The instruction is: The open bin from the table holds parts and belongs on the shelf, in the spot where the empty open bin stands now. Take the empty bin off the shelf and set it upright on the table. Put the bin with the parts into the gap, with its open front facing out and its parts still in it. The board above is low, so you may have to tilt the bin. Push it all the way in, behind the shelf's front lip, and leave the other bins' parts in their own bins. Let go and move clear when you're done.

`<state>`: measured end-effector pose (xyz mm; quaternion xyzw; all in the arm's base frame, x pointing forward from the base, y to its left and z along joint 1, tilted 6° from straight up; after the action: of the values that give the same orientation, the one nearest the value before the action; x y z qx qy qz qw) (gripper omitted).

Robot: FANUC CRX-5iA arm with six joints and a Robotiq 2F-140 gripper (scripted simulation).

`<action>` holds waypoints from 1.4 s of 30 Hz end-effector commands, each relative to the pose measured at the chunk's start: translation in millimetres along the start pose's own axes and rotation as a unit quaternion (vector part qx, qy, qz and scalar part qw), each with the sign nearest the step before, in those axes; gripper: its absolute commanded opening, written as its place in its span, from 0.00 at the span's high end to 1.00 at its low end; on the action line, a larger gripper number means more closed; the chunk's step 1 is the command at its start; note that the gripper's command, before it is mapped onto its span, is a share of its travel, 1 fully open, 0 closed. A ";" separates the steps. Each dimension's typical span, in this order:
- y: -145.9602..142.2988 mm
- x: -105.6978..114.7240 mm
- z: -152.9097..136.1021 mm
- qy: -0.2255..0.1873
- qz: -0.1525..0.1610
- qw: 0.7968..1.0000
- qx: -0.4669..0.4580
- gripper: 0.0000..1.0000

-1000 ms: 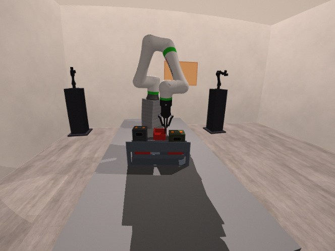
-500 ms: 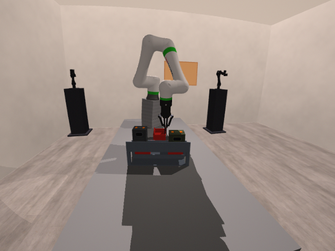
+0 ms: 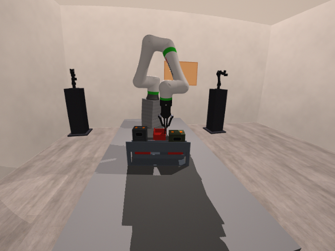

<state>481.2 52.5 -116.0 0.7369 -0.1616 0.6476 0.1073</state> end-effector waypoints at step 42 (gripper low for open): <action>-6.0 6.7 32.9 0.001 0.000 1.000 0.000 0.90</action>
<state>512.2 45.6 -114.5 0.7369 -0.1616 0.6476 0.1073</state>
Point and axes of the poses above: the point where the finger pads meet when closed, its own x axis back along the fingers, its own y axis across the jaws, z = x × y, the point moved 5 cm from there along x, back along the fingers, and after that the axes turned 10 degrees about -x, right-handed, at the moved point
